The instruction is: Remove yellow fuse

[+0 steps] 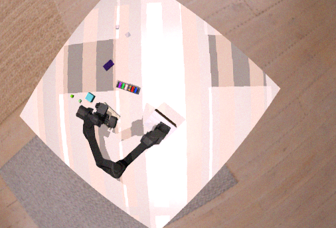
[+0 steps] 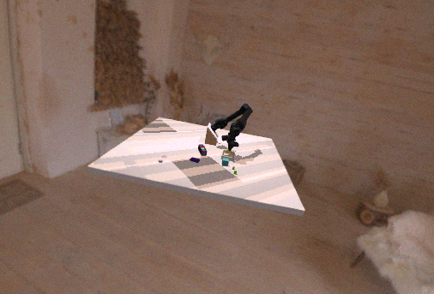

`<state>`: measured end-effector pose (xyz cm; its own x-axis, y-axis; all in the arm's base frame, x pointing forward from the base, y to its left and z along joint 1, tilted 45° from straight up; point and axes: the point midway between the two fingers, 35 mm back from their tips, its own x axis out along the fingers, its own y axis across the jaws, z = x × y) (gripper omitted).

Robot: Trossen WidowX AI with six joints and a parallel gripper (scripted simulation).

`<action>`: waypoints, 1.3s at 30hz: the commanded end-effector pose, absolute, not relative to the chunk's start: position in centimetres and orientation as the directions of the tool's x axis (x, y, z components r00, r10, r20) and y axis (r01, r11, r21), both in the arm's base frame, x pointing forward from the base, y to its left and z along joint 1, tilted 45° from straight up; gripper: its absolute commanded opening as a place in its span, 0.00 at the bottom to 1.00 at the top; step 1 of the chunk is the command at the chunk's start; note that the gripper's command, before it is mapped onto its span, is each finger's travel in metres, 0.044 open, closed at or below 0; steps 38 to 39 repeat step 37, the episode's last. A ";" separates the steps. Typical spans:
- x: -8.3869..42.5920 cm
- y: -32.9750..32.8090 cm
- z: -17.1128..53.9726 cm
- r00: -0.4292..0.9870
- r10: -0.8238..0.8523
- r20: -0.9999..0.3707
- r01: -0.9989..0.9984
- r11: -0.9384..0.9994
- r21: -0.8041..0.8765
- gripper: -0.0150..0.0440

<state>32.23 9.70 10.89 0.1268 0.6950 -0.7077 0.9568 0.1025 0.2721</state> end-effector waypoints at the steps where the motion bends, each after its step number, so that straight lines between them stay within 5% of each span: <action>1: 32.2 9.7 10.9 0.127 0.695 -0.708 0.956 0.104 0.273 0.43; 10: 32.2 9.5 11.1 0.127 0.695 -0.708 0.957 0.103 0.272 0.81; 39: 31.8 7.1 13.3 0.125 0.689 -0.714 0.960 0.097 0.261 0.81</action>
